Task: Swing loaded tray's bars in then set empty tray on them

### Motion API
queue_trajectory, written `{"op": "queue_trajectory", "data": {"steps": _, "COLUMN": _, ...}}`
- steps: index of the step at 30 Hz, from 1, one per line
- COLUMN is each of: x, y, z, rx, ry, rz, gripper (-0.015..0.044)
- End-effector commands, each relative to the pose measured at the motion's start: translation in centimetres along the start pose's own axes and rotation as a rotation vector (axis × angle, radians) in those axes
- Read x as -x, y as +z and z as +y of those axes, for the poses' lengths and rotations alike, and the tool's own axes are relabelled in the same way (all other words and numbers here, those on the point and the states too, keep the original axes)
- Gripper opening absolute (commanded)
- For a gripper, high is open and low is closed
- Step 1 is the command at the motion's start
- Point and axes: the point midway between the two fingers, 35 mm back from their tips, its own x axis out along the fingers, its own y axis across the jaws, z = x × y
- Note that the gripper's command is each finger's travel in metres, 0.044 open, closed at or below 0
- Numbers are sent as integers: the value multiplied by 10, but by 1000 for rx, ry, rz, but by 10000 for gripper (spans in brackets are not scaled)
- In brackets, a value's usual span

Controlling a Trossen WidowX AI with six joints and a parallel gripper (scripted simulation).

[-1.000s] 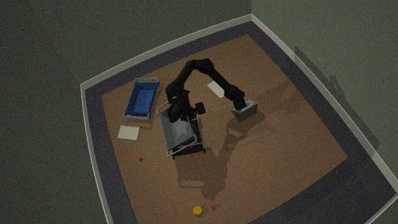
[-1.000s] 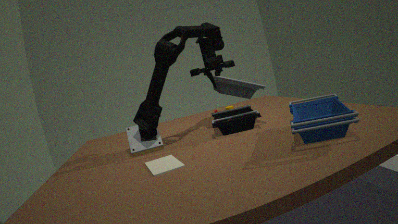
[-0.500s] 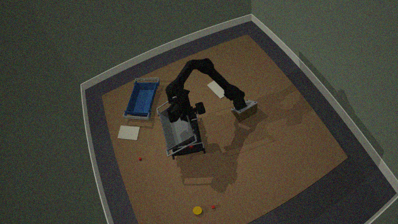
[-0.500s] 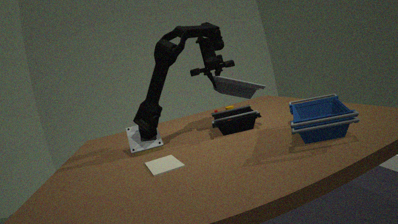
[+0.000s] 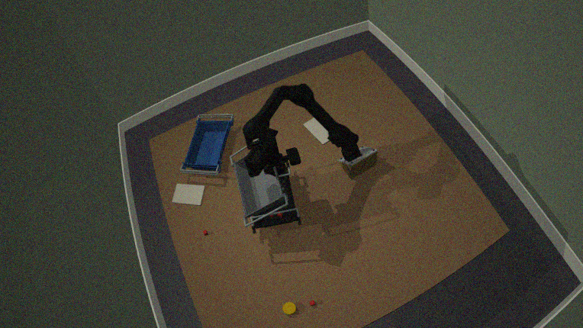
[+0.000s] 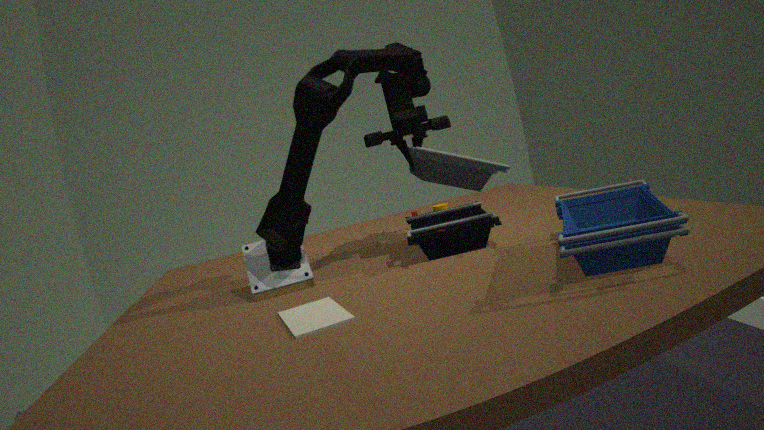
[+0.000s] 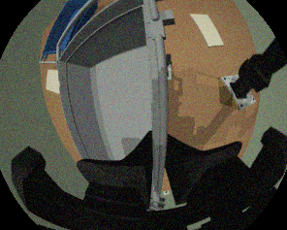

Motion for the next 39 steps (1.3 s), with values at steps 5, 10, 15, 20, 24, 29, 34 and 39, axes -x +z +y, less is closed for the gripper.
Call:
{"op": "queue_trajectory", "data": {"steps": 5, "x": 2, "y": 0, "z": 0, "rx": 4, "ry": 18, "rz": 0, "gripper": 0}}
{"op": "queue_trajectory", "data": {"steps": 10, "x": -7, "y": 0, "z": 0, "rx": -9, "ry": 13, "rz": -3, "gripper": 0}}
{"op": "queue_trajectory", "data": {"steps": 15, "x": -16, "y": 0, "z": 1, "rx": -22, "ry": 7, "rz": -6, "gripper": 0}}
{"op": "queue_trajectory", "data": {"steps": 20, "x": -25, "y": 0, "z": 1, "rx": -36, "ry": 1, "rz": -10, "gripper": 0}}
{"op": "queue_trajectory", "data": {"steps": 24, "x": -32, "y": 0, "z": 1, "rx": -47, "ry": -3, "rz": -12, "gripper": 0}}
{"op": "queue_trajectory", "data": {"steps": 29, "x": -41, "y": 0, "z": 0, "rx": -61, "ry": -9, "rz": -16, "gripper": 0}}
{"op": "queue_trajectory", "data": {"steps": 34, "x": -50, "y": 1, "z": 0, "rx": -75, "ry": -15, "rz": -20, "gripper": 0}}
{"op": "queue_trajectory", "data": {"steps": 39, "x": -53, "y": 1, "z": -3, "rx": -82, "ry": -18, "rz": -22, "gripper": 0}}
